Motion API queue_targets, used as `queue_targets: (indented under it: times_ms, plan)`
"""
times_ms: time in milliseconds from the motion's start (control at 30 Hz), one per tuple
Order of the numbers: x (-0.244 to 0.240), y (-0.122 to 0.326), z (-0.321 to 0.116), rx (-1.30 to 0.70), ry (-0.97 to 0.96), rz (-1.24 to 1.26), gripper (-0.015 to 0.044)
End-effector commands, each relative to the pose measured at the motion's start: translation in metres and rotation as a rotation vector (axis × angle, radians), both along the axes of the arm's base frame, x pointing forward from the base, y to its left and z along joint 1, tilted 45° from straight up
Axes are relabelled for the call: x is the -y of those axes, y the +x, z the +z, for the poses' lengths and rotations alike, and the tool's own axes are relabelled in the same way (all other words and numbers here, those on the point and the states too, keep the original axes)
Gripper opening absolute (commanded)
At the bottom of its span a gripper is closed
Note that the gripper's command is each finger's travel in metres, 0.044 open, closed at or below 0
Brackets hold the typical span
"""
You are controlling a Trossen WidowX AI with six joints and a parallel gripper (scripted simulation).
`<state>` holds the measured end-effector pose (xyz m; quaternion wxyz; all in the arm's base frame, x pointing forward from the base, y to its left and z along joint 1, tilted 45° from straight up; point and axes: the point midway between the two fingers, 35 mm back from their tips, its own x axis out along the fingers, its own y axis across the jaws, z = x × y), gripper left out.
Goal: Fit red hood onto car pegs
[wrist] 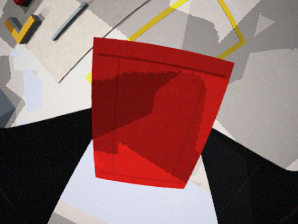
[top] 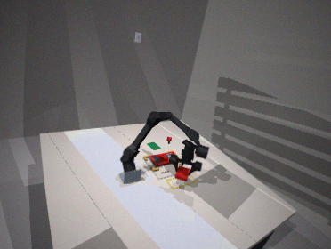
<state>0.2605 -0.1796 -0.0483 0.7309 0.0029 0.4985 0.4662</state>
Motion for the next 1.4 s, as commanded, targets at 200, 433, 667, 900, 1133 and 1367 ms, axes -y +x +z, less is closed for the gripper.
queue_targets:
  times_ms: [200,433,667,900,1133,1367]
  plan:
    - [0.014,0.0,0.014,0.004,-0.009,0.006,0.0]
    - [-0.003,0.016,0.031,-0.064,-0.006,-0.069,0.0]
    - [-0.024,0.035,0.056,-0.145,-0.008,-0.156,0.0]
    - [-0.047,0.052,0.082,-0.223,-0.004,-0.243,0.0]
    - [-0.073,0.065,0.108,-0.301,0.004,-0.328,0.0]
    - [-0.101,0.075,0.134,-0.376,0.016,-0.408,0.0]
